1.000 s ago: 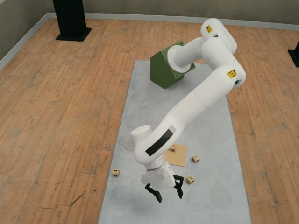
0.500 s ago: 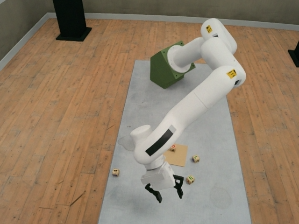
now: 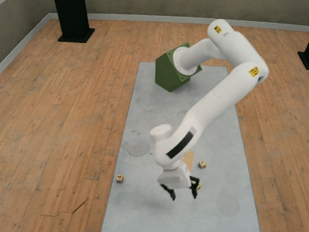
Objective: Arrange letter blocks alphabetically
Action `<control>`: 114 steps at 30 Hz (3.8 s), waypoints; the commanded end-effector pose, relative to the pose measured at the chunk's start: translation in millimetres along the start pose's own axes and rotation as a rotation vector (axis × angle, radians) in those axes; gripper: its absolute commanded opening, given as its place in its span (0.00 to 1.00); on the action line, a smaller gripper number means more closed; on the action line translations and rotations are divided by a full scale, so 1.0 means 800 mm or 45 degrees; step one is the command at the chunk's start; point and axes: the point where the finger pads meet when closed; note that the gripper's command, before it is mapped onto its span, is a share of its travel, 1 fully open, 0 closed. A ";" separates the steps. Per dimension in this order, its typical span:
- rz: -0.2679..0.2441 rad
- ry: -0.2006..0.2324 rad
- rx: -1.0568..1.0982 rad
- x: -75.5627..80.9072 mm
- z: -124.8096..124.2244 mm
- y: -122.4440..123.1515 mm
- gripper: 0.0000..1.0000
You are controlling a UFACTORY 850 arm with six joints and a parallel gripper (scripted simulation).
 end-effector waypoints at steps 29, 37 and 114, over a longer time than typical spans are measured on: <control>-0.428 0.543 -0.285 0.107 -0.133 0.375 1.00; -0.435 0.552 -0.287 0.110 -0.135 0.382 1.00; -0.435 0.551 -0.287 0.065 -0.090 0.231 1.00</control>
Point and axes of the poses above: the point where the finger pads meet when closed, its own x axis back along the fingers, its own z axis across the jaws, y = z × x, and after that the axes turned 8 degrees about x, right-handed
